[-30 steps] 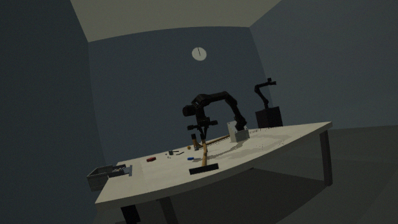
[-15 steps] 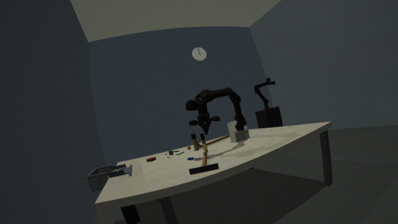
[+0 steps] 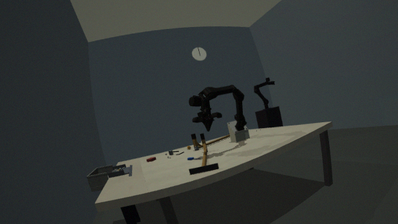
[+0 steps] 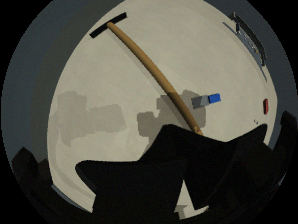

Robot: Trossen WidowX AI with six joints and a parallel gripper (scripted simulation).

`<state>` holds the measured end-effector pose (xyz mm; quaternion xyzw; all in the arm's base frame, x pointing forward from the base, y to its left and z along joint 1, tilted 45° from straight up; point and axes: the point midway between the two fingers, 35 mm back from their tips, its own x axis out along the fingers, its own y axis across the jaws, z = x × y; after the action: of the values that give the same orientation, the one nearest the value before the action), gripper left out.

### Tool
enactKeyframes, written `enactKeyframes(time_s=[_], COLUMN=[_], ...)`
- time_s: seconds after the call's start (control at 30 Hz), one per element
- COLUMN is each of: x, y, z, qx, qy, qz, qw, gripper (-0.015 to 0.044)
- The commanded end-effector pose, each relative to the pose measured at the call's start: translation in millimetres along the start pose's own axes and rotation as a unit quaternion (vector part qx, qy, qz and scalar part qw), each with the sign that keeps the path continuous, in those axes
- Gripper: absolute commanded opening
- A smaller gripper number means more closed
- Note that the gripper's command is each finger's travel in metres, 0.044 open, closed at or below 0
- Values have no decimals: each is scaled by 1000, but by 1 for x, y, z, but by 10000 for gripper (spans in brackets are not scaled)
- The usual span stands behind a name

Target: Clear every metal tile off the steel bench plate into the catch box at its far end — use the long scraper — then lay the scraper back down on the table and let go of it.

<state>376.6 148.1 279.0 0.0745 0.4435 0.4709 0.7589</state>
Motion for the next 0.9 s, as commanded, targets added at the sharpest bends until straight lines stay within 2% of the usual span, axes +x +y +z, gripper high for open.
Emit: enactKeyframes(time_s=[0.0,0.87], x=[0,62], y=[1,-6], z=[-1,-6], qx=[12,10], qy=[-2,2], qz=[2,-1], qw=[1000,1000], gripper=[0,0])
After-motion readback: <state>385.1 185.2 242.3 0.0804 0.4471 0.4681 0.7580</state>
